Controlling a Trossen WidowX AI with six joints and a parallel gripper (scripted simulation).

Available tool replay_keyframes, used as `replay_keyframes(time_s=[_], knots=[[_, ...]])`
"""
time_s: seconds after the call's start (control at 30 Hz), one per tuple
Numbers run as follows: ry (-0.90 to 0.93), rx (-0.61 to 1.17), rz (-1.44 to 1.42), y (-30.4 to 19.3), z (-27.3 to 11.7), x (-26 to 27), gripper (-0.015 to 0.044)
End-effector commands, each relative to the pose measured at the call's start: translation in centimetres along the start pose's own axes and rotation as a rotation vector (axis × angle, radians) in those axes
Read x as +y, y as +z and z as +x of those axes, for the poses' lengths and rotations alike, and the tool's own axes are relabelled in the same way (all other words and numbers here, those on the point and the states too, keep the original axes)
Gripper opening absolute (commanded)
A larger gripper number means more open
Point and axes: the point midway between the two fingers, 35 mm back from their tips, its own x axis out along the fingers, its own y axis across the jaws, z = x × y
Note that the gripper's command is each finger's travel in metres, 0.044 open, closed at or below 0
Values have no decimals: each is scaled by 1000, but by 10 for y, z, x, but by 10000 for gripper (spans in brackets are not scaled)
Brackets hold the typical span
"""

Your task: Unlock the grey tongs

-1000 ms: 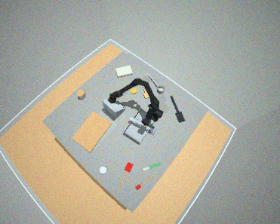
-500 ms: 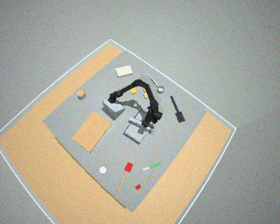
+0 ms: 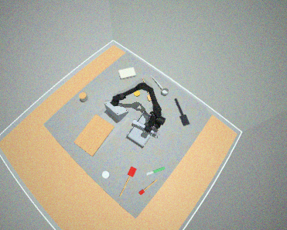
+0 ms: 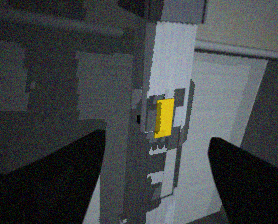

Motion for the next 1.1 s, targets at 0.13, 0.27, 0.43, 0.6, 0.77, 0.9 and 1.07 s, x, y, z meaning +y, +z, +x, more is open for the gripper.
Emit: replay_keyframes(time_s=[0.13,0.27,0.43,0.6,0.77,0.9,1.07], knots=[[4,11,7,-4,17,0,260],[5,11,8,-5,24,1,260],[5,11,8,-5,26,1,260],[3,3,1,-3,22,1,155],[3,3,1,-3,22,1,63],[3,3,1,-3,22,1,36],[3,3,1,-3,22,1,-56]])
